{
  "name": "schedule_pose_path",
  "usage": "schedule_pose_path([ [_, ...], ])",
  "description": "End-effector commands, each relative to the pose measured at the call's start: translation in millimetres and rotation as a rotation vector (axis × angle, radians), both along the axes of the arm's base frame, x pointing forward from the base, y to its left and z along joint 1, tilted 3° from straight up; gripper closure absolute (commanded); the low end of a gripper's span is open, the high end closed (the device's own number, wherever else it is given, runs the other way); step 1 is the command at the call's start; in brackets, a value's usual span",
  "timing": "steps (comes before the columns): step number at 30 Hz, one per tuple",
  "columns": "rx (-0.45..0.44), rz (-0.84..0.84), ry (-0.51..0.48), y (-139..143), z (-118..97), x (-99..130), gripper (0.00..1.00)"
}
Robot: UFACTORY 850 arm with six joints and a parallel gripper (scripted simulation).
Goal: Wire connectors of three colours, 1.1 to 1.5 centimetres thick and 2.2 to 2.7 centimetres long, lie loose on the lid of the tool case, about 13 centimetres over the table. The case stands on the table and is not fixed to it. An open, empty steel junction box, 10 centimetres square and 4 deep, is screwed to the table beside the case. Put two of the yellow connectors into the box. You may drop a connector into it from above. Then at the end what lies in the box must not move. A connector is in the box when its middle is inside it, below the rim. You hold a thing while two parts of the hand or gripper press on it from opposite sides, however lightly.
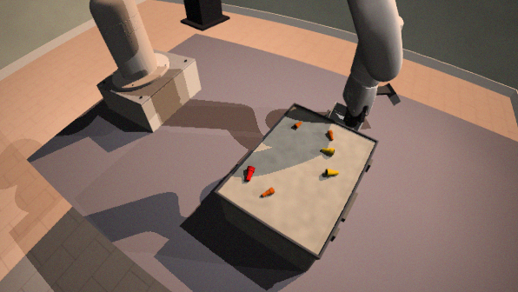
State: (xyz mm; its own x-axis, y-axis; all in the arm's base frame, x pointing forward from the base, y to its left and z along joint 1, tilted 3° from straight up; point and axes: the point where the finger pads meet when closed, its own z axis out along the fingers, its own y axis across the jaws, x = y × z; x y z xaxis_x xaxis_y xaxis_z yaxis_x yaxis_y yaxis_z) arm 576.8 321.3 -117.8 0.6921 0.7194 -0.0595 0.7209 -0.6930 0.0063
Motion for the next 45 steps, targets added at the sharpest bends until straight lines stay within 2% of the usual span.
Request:
schedule_pose_path([
  [1, 0.001, 0.000, -0.002, 0.5, 0.8, 0.9, 0.98],
  [2, 0.001, 0.000, -0.002, 0.5, 0.8, 0.9, 0.71],
  [45, 0.001, 0.000, -0.002, 0.5, 0.8, 0.9, 0.71],
])
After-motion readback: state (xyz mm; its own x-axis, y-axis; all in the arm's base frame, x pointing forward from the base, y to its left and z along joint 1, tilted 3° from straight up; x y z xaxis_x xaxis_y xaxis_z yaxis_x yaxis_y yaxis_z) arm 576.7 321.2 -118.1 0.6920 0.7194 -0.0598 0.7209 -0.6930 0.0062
